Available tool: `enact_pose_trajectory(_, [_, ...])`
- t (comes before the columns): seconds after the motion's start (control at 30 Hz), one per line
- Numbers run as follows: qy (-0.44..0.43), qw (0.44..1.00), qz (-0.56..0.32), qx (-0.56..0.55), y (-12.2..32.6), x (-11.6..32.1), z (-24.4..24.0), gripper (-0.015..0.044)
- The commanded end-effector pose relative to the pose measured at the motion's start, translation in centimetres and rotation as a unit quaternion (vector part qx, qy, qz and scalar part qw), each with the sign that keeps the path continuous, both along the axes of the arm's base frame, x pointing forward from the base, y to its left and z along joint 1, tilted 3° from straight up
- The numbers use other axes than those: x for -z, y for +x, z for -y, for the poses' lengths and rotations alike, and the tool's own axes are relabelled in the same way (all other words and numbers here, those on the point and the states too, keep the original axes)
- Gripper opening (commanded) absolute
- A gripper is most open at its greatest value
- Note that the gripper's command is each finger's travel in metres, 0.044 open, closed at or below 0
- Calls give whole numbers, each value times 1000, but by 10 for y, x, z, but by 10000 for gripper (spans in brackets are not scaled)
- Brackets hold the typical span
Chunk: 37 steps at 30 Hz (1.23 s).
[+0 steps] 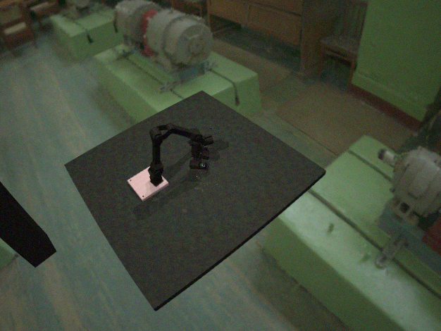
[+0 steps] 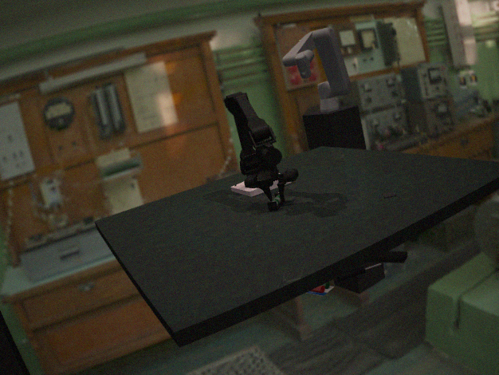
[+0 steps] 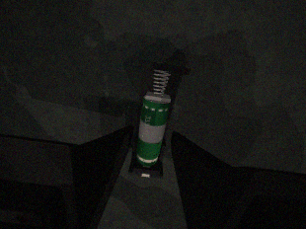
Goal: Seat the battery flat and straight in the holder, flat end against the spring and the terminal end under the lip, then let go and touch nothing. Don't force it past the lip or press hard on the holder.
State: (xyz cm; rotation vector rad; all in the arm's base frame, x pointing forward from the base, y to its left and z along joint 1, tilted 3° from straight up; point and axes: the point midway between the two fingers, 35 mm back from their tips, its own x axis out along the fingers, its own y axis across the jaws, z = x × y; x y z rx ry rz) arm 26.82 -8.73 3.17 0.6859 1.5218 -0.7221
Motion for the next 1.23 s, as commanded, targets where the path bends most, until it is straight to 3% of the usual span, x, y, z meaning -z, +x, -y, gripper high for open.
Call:
enact_pose_trajectory(0.0, [-1,1000,5,1,2,-6,0,178])
enact_pose_trajectory(0.1, [-1,1000,5,1,2,-6,0,178])
enact_pose_trajectory(0.43, [-1,1000,5,1,2,-73,-4,440])
enact_pose_trajectory(1.2, [-1,1000,5,1,1,-78,-4,440])
